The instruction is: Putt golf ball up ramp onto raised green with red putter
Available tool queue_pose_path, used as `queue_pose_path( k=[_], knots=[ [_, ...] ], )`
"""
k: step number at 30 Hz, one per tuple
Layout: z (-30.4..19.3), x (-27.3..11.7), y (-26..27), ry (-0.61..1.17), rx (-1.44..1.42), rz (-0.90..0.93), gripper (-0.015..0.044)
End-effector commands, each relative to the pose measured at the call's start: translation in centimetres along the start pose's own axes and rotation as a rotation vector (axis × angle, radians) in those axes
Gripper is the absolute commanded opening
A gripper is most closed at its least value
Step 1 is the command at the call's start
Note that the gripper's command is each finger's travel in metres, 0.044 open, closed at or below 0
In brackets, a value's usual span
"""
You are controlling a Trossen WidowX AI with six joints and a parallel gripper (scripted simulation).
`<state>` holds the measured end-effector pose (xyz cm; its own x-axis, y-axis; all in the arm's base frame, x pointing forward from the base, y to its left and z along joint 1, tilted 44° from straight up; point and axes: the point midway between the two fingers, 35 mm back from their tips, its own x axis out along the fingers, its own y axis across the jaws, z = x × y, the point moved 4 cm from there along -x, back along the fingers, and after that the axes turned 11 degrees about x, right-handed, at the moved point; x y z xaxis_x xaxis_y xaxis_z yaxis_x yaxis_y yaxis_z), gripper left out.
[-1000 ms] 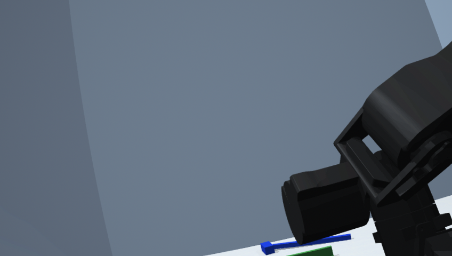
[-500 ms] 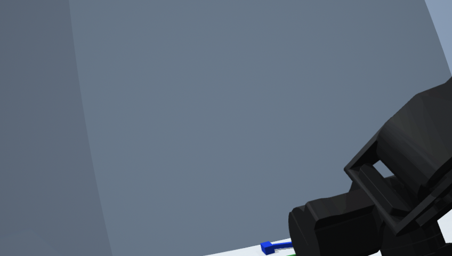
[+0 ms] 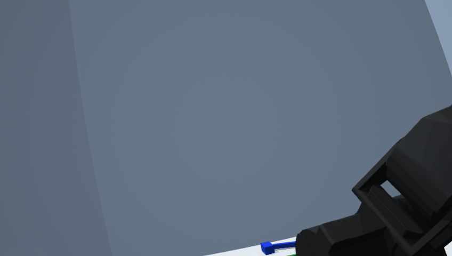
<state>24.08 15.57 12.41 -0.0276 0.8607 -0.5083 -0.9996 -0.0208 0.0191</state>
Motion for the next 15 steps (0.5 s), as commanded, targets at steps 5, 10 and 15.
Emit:
queue_pose_path(
  k=[5, 10, 15],
  knots=[
    [0.01, -0.04, -0.01, 0.0, 0.0, 0.0, 0.0282],
    [0.01, -0.04, -0.01, 0.0, 0.0, 0.0, 0.0151],
    [0.01, -0.04, -0.01, 0.0, 0.0, 0.0, 0.002]
  ],
)
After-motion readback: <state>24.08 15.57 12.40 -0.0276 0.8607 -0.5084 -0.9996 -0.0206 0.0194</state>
